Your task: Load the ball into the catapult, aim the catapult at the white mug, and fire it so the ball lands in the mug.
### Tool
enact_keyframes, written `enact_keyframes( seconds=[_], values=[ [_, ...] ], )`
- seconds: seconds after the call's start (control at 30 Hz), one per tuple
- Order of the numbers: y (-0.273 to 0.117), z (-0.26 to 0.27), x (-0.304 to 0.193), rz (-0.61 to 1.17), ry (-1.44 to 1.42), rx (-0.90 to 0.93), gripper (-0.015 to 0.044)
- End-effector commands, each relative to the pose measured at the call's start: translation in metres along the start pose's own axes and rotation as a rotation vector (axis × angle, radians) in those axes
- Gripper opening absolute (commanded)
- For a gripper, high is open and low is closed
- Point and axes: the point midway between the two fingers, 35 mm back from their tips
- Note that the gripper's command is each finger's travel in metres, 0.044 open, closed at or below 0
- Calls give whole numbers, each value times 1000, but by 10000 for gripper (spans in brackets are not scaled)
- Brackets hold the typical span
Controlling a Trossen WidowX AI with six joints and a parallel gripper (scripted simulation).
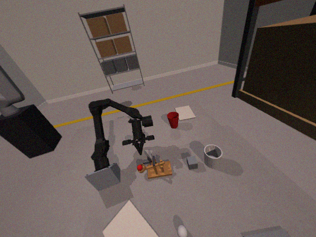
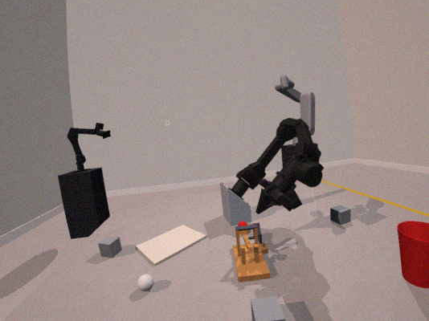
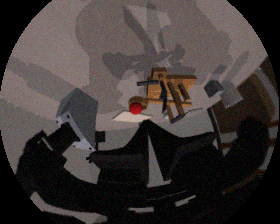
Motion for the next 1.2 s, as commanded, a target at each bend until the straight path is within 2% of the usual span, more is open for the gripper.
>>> enact_keyframes(
  seconds=[0.0, 1.17],
  values=[
    [7, 1, 4, 1, 6, 10, 0],
    [48, 14, 42, -1, 6, 11, 0]
  ],
)
Point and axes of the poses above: the point midway between the two fingers, 35 mm back from their tips, its own y axis out along the fingers, its own z axis across the jaws, x = y × z, and after that the axes turned 15 degrees about y, right-handed
